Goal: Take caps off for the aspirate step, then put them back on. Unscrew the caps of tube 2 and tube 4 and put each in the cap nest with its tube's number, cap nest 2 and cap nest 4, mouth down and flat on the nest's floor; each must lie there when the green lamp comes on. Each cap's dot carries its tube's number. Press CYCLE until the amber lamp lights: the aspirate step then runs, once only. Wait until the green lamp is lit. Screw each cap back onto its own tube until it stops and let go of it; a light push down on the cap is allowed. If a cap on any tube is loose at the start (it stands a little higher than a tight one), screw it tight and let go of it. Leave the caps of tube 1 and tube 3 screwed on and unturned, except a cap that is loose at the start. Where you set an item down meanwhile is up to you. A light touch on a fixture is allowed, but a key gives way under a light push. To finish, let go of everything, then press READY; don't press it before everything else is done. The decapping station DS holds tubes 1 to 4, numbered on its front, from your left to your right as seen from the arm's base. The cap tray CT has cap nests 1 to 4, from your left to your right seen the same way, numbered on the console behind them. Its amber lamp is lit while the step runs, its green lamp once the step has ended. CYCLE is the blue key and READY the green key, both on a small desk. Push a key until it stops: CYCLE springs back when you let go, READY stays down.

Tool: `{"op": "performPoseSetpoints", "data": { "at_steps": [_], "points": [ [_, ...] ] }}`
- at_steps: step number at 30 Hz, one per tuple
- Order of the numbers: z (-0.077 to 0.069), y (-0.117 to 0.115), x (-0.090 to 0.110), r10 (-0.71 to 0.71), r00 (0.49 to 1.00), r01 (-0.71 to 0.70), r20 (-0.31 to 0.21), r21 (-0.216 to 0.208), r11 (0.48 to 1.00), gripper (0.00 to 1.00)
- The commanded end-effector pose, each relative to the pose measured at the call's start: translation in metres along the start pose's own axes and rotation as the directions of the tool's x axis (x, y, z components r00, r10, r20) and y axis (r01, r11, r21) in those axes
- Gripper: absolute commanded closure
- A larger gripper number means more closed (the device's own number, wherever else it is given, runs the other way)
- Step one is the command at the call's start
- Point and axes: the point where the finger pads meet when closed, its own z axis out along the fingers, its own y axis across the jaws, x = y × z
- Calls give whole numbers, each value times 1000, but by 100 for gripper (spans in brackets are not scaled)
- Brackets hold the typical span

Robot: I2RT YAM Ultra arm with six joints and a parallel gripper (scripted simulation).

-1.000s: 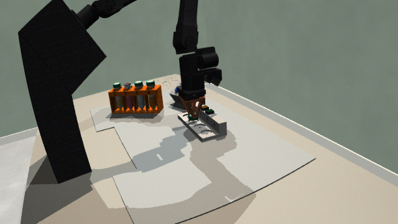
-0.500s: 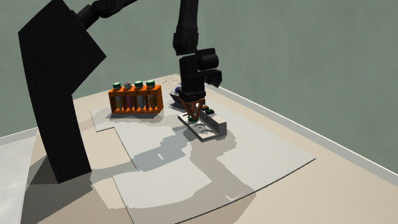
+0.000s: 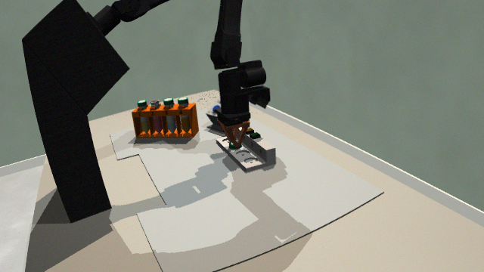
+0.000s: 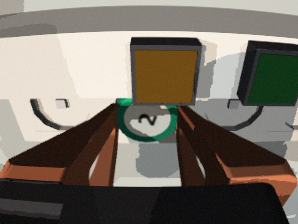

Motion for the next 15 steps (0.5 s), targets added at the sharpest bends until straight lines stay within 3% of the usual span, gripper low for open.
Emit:
{"op": "performPoseSetpoints", "data": {
  "at_steps": [1,2,15],
  "points": [
    [-2,0,-4,0,1000,0,9,3,1000,100],
    [-2,0,-4,0,1000,0,9,3,1000,53],
    [-2,0,-4,0,1000,0,9,3,1000,53]
  ]
}}
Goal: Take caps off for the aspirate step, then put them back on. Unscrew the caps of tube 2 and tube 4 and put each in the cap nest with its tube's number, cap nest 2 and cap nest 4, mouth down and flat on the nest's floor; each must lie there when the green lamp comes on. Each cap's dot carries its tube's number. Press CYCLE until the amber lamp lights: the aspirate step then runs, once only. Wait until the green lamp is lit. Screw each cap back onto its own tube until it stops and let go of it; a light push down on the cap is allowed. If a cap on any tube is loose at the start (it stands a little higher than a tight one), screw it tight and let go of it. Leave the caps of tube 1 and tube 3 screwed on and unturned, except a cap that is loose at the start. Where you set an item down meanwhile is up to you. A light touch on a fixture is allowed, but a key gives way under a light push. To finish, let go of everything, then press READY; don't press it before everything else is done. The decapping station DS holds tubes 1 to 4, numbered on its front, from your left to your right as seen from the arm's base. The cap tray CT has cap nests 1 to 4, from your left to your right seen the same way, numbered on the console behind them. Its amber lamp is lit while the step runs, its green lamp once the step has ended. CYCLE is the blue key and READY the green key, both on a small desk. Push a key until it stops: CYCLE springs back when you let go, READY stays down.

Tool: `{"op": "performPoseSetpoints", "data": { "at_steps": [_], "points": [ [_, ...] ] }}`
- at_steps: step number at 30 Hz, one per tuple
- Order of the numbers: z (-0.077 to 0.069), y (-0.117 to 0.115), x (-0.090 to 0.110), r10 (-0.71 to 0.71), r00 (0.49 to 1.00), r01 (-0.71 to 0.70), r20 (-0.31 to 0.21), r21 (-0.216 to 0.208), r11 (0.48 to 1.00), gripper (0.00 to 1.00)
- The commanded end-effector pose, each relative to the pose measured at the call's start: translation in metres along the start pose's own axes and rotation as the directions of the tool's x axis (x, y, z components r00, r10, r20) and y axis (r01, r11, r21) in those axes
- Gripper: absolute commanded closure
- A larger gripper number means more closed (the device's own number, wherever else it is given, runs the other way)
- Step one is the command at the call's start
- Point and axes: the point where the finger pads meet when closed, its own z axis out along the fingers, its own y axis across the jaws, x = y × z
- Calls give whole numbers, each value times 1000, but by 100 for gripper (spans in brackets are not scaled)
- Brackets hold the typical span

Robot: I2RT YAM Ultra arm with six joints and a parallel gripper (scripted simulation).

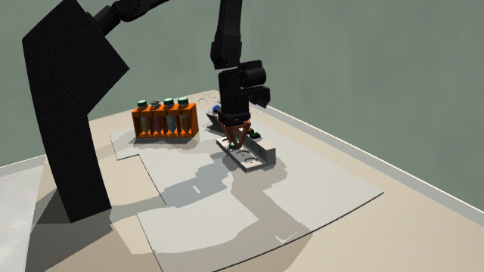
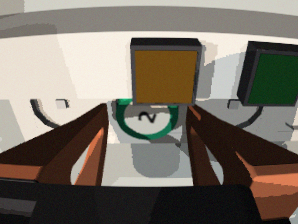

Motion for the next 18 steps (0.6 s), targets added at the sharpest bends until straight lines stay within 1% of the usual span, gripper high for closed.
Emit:
{"op": "performPoseSetpoints", "data": {
  "at_steps": [1,14,16,18],
  "points": [
    [-2,0,-3,0,1000,0,9,3,1000,53],
    [-66,0,-3,-1,1000,1,9,3,1000,53],
    [-66,0,-3,-1,1000,1,9,3,1000,53],
    [-76,0,-3,-1,1000,1,9,3,1000,53]
  ]
}}
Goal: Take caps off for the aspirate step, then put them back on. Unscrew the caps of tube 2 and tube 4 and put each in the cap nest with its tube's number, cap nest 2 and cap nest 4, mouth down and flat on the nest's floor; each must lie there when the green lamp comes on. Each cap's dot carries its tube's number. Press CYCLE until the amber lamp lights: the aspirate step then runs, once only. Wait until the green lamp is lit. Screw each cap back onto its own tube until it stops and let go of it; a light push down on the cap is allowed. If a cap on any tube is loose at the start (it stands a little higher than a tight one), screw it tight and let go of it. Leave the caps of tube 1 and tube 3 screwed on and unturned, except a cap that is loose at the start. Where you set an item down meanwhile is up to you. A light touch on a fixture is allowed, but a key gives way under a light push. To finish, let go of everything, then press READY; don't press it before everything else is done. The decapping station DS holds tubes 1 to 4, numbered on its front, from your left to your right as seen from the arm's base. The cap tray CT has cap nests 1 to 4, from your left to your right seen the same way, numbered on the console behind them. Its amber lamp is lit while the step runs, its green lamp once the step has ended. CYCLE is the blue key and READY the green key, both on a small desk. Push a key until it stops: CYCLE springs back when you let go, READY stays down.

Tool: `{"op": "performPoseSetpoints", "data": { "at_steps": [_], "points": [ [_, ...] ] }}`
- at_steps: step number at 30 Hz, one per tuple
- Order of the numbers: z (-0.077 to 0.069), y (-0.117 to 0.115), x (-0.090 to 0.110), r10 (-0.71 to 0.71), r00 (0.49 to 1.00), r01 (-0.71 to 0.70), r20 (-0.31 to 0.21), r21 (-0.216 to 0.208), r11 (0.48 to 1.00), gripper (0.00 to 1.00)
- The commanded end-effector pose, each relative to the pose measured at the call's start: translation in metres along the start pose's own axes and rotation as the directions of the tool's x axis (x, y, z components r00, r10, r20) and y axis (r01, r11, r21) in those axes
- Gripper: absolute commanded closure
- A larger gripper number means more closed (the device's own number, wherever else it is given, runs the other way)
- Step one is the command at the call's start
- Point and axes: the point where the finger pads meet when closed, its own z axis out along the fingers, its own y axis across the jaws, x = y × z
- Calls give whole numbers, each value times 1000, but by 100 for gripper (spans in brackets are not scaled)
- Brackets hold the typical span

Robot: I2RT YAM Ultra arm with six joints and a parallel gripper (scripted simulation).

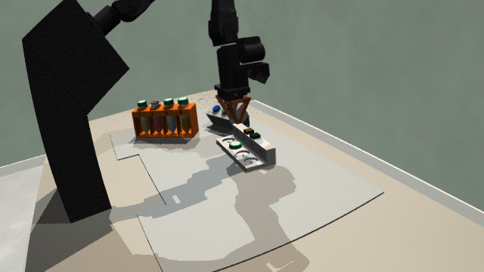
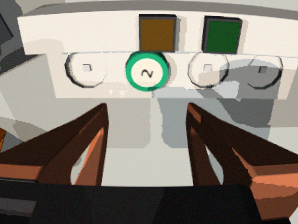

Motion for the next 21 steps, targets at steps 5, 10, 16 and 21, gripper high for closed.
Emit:
{"op": "performPoseSetpoints", "data": {
  "at_steps": [5,10,16,21],
  "points": [
    [-34,0,2,3,1000,-3,-13,-2,1000,53],
    [-59,0,2,2,1000,-2,-13,-2,1000,53],
    [-72,0,2,2,1000,-2,-13,-2,1000,53],
    [-72,7,5,86,996,-86,-13,-1,996,51]
  ]
}}
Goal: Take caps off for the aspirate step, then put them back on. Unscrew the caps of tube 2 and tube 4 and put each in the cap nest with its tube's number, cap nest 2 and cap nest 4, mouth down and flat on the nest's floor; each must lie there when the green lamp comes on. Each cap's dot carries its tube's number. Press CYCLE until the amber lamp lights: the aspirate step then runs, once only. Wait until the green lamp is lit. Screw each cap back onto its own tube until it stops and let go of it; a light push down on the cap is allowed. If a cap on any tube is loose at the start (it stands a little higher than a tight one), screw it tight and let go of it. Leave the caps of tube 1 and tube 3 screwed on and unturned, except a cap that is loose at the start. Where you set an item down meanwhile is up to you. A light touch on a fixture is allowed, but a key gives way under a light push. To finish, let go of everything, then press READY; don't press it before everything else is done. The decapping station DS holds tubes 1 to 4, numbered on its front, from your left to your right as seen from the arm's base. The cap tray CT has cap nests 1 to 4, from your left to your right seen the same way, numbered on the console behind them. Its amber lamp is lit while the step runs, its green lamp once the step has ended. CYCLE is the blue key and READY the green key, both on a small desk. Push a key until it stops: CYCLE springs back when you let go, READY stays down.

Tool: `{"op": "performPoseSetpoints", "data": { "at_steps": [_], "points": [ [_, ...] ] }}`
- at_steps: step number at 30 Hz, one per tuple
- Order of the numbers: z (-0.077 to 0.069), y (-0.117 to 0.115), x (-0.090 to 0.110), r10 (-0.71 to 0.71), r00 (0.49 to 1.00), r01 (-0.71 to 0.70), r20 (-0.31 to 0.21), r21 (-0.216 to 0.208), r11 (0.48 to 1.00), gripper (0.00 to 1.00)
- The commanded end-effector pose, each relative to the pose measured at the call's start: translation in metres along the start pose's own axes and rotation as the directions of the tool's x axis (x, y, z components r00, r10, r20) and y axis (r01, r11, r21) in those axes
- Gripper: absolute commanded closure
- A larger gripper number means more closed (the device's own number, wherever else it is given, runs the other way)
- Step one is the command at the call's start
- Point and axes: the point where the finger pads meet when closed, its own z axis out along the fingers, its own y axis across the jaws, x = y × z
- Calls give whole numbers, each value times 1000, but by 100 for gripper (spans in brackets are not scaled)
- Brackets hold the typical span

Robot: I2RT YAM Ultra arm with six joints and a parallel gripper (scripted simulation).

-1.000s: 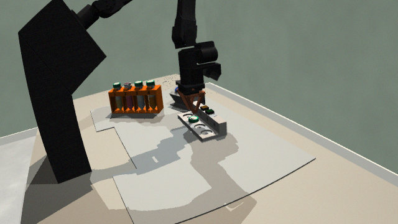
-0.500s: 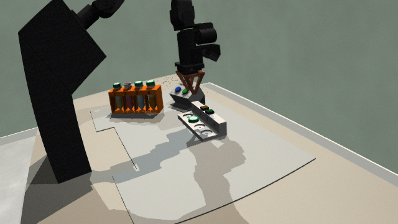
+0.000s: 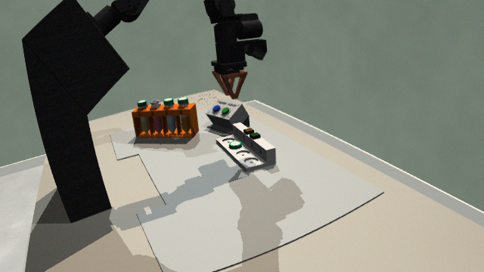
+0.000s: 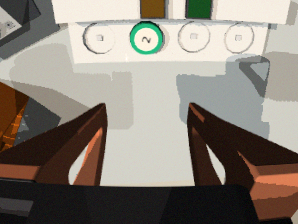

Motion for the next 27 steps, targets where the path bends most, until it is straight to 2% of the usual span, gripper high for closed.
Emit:
{"op": "performPoseSetpoints", "data": {
  "at_steps": [1,3,4,5,6,7,8,9,11,13,14,15,16,17,18,19,20,21,22,23,24,26,27],
  "points": [
    [-2,15,6,152,988,-152,-1,-7,988,51],
    [-2,31,13,314,949,-314,-3,-7,949,51],
    [-2,31,13,314,949,-314,-3,-7,949,51],
    [-2,38,16,392,920,-392,-3,-7,920,51],
    [-2,38,16,392,920,-392,-3,-7,920,51],
    [-2,46,19,468,884,-468,-4,-6,884,51],
    [-2,46,19,468,884,-468,-4,-6,884,51],
    [-2,54,23,540,842,-540,-5,-6,842,51],
    [-2,54,23,540,842,-540,-5,-6,842,51],
    [-2,69,30,672,740,-672,-6,-5,740,51],
    [-2,69,30,672,740,-672,-6,-5,740,51],
    [-2,77,33,732,682,-732,-7,-5,682,51],
    [-2,77,33,732,682,-732,-7,-5,682,51],
    [-2,84,36,786,618,-786,-7,-4,618,51],
    [-2,84,36,786,618,-786,-7,-4,618,51],
    [-3,92,40,835,550,-835,-8,-4,550,51],
    [-3,92,40,835,550,-835,-8,-4,550,51],
    [-3,100,43,878,479,-878,-8,-3,479,51],
    [-3,99,43,878,479,-878,-8,-3,479,51],
    [-3,107,47,915,404,-915,-9,-2,404,51],
    [-3,115,50,927,376,-927,-9,-2,376,51],
    [-3,130,57,927,376,-927,-10,-2,376,51],
    [-3,130,57,927,376,-927,-10,-2,376,51]
  ]
}}
